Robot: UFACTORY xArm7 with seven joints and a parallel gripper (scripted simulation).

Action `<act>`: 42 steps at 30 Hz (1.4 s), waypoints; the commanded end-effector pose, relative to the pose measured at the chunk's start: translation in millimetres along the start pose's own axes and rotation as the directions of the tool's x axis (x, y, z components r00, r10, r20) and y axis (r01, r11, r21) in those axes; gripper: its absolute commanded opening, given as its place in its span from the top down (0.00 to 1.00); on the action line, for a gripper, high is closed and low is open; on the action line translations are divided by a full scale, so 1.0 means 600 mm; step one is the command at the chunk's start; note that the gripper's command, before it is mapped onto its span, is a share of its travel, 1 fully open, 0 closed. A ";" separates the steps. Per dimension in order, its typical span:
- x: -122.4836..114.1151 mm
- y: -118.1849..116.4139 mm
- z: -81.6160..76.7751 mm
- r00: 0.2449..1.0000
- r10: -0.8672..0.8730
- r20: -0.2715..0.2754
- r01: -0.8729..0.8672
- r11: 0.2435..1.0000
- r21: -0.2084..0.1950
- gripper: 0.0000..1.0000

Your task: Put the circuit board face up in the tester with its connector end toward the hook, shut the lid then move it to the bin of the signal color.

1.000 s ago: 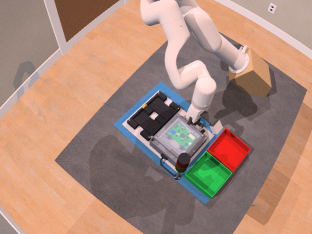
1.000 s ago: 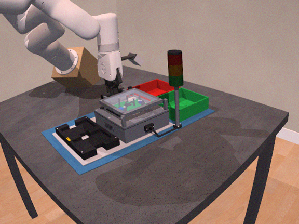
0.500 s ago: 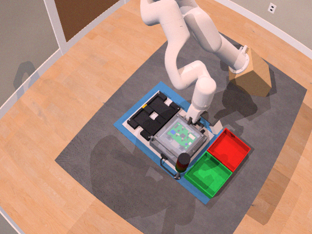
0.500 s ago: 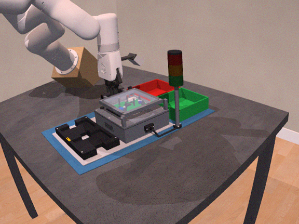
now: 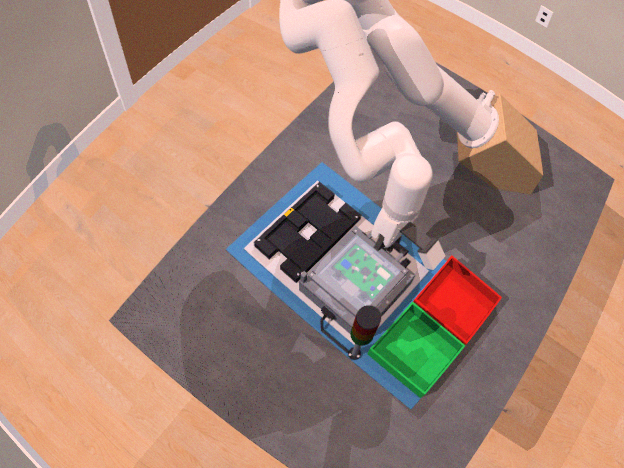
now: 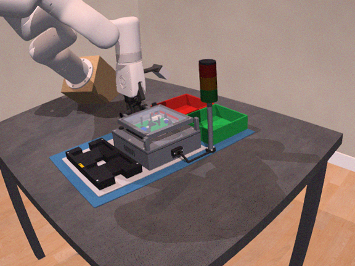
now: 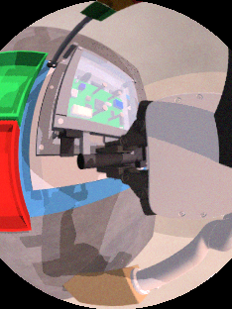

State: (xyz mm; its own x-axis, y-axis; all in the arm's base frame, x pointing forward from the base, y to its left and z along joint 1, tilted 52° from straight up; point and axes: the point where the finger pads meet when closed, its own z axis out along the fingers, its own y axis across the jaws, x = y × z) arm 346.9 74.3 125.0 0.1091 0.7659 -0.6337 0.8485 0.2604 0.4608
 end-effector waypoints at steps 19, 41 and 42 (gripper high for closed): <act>0.001 0.000 0.005 1.000 -0.001 -0.001 0.001 1.000 -0.001 1.00; 0.001 0.000 0.009 1.000 -0.001 -0.001 0.001 1.000 -0.001 0.78; 0.001 0.000 0.009 1.000 -0.001 -0.001 0.001 1.000 -0.001 0.78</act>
State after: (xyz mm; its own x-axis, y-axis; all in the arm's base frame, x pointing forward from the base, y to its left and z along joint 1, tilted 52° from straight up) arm 348.9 68.5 120.1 0.1105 0.7641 -0.6355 0.8511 0.2575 0.4576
